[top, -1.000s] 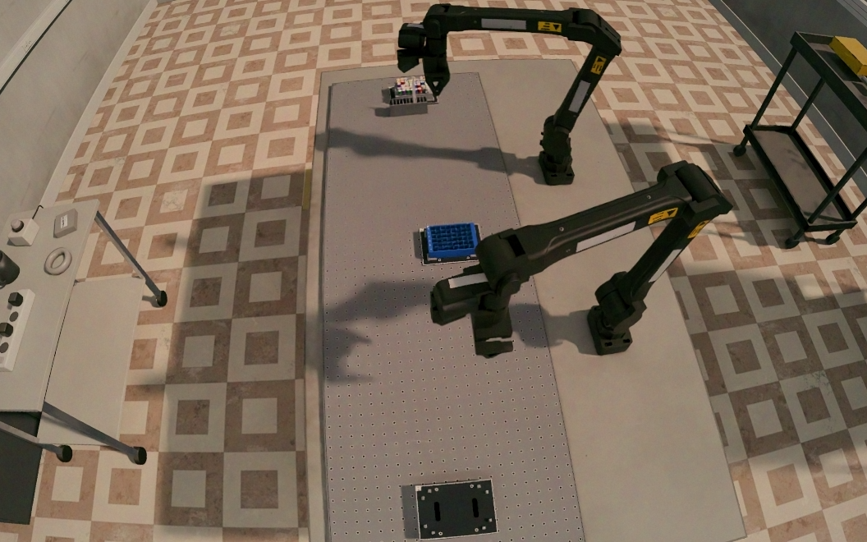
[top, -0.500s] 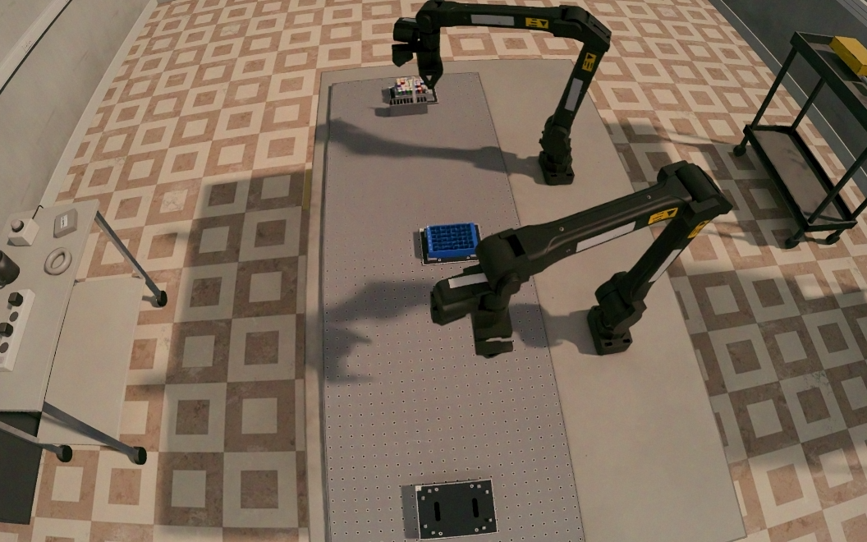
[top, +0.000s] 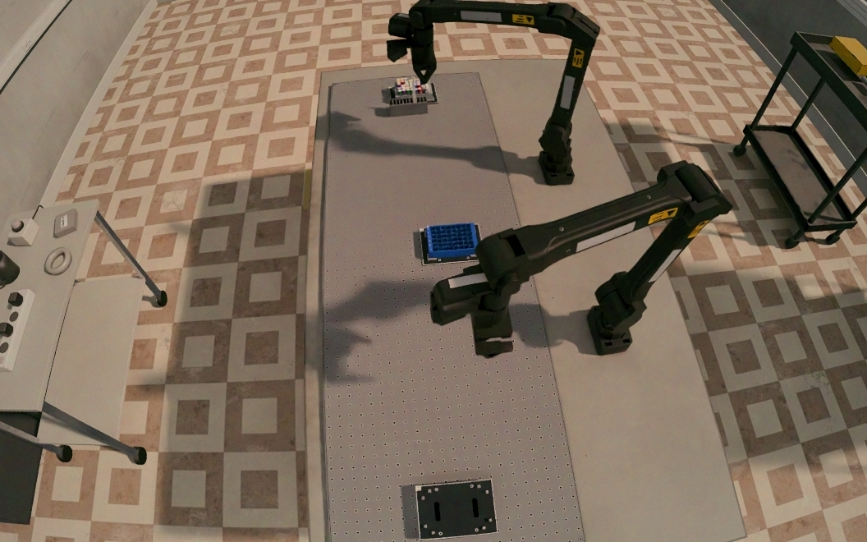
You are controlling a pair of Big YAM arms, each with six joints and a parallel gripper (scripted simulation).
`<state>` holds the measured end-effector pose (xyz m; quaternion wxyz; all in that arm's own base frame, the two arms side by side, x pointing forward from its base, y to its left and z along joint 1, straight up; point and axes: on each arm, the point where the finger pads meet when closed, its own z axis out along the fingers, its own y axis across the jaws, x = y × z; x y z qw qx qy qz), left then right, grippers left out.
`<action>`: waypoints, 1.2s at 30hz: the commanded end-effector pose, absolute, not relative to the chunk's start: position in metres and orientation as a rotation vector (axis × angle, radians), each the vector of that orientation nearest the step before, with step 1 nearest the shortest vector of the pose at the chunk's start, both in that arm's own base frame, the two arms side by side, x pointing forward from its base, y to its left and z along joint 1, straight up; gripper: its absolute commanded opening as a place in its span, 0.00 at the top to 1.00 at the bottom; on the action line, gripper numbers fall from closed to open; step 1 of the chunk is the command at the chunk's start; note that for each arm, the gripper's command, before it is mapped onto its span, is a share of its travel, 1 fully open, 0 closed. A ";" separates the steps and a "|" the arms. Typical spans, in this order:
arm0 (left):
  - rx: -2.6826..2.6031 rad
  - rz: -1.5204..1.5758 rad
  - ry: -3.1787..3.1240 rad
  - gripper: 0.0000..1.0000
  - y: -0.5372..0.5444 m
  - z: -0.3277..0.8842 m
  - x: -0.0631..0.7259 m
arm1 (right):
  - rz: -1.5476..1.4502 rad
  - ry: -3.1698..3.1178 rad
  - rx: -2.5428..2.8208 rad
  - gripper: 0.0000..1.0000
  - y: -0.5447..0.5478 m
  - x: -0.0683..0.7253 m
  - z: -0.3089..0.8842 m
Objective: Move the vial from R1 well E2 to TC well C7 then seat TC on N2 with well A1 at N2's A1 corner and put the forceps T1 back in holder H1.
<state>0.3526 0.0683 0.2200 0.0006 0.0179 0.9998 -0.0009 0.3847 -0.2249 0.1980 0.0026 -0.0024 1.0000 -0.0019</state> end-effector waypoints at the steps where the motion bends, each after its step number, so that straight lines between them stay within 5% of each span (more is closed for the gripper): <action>1: 0.047 0.012 3.106 0.00 0.071 0.234 0.361 | -0.047 3.092 -0.026 0.76 -0.252 0.403 0.211; 36: 0.047 0.012 3.106 0.00 0.071 0.234 0.361 | -0.037 3.111 -0.027 0.76 -0.325 0.417 0.188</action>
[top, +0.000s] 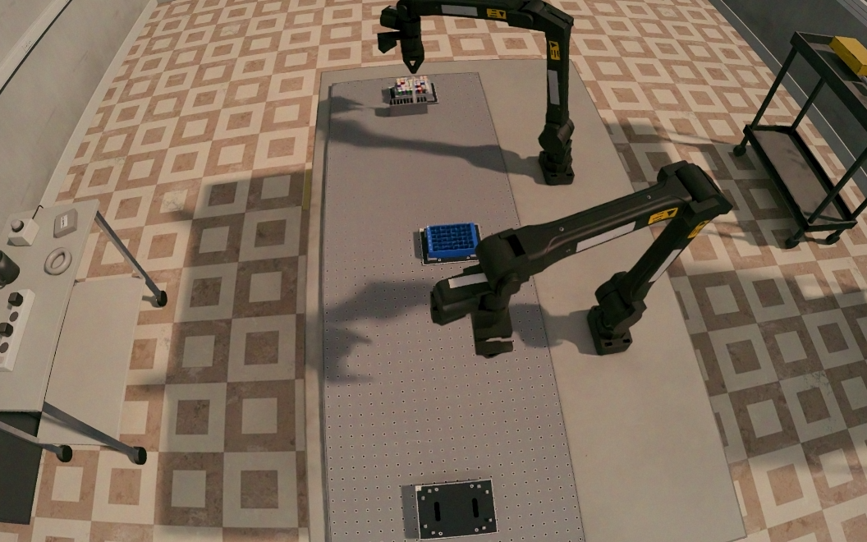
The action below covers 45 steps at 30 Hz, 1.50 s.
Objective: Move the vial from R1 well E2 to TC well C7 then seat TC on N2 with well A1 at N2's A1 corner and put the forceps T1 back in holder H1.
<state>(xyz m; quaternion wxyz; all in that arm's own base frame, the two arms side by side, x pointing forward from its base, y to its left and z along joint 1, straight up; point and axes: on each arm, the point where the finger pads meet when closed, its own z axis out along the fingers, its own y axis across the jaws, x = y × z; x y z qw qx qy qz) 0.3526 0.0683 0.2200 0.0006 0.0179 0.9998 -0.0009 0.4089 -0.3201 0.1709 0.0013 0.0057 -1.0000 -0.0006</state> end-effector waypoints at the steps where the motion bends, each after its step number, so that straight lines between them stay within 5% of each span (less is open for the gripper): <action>1: 0.047 0.012 3.106 0.00 0.071 0.234 0.361 | 0.037 -3.171 0.027 0.76 -0.325 0.417 0.188; 45: 0.047 0.012 3.106 0.00 0.071 0.234 0.361 | -0.001 -3.141 0.034 0.76 -0.320 0.414 0.141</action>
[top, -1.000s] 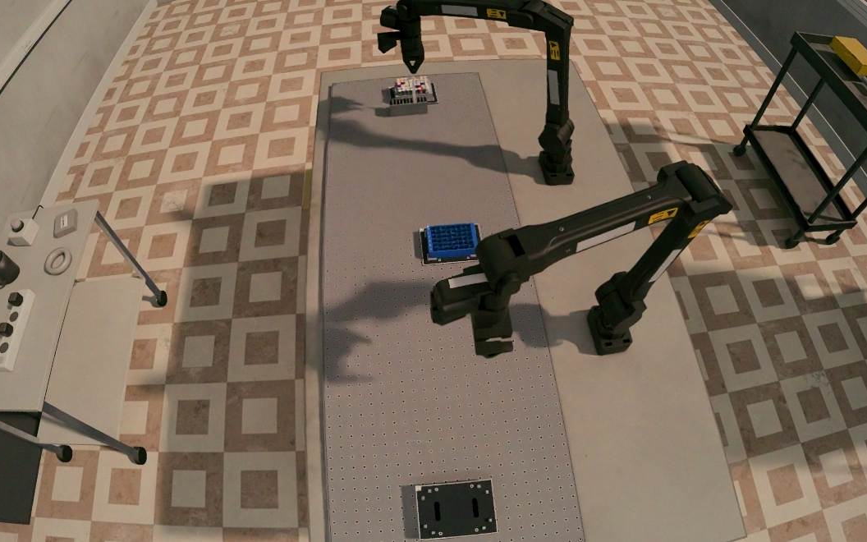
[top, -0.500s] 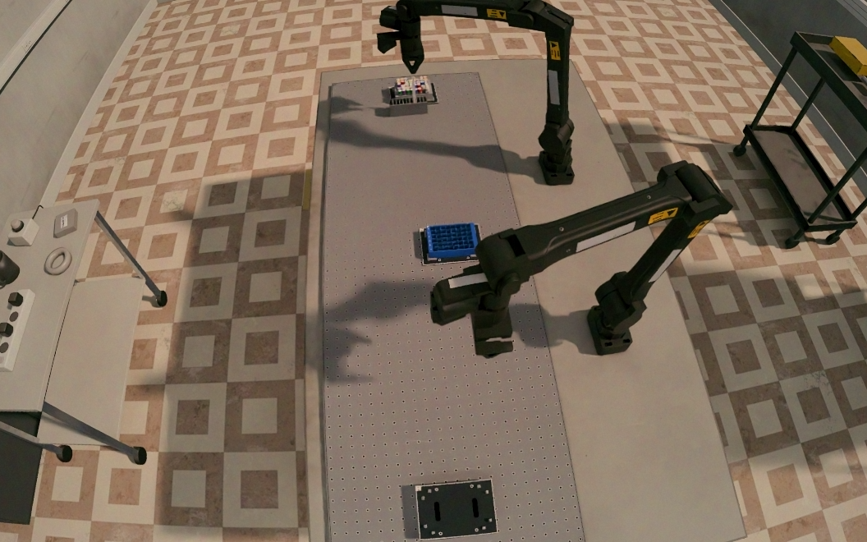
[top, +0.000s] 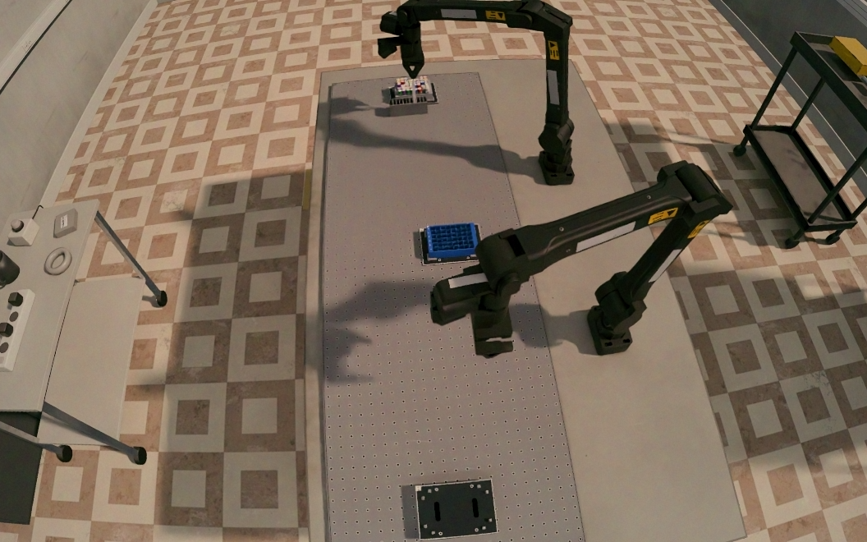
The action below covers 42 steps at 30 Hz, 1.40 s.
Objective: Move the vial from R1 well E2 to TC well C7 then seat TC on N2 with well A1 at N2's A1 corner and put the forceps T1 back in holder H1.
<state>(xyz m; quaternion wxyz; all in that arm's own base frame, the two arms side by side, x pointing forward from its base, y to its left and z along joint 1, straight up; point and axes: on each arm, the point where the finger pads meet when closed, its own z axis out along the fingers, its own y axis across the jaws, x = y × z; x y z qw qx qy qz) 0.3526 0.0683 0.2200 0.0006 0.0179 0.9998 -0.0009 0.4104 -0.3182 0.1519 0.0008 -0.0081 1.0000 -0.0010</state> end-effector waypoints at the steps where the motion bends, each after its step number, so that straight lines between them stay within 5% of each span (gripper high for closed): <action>1: 0.047 0.012 3.106 0.00 0.071 0.234 0.361 | 0.001 3.142 -0.034 0.76 -0.320 0.414 0.139; 42: 0.047 0.012 3.106 0.00 0.071 0.234 0.361 | -0.051 3.098 -0.031 0.76 -0.327 0.417 0.112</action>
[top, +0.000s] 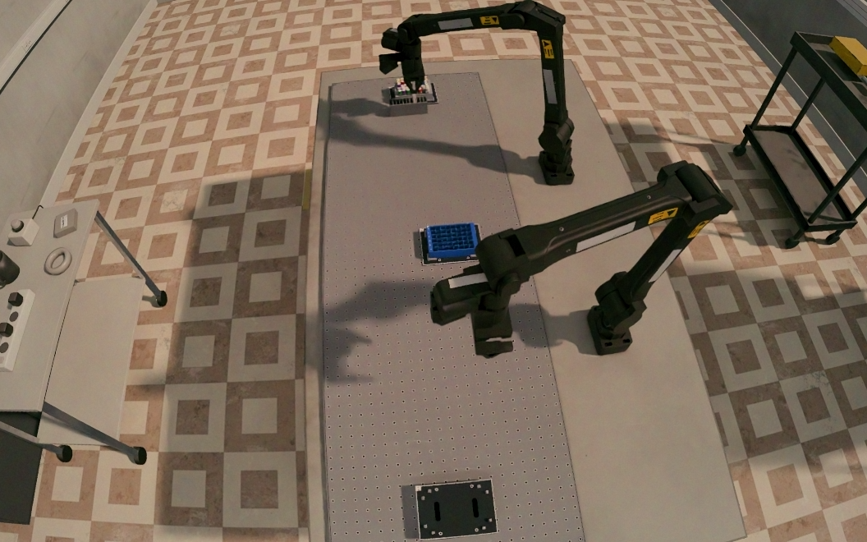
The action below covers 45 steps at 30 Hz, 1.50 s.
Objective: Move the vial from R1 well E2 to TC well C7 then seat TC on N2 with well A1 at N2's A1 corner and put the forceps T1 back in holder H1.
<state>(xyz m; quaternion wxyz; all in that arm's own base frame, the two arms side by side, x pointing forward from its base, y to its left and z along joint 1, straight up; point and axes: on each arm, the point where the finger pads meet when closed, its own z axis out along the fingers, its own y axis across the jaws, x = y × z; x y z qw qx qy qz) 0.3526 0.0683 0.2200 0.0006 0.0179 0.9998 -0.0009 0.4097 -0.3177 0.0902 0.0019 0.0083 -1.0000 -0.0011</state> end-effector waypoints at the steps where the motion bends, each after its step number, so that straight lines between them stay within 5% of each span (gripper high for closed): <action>1: 0.047 0.012 3.106 0.00 0.071 0.234 0.361 | 0.055 -3.185 0.032 0.76 -0.327 0.417 0.115; 27: 0.047 0.012 3.106 0.00 0.071 0.234 0.361 | 0.036 -3.170 0.027 0.93 -0.326 0.419 0.105; 45: 0.047 0.012 3.106 0.00 0.071 0.234 0.361 | 0.036 -3.170 0.027 0.93 -0.326 0.419 0.105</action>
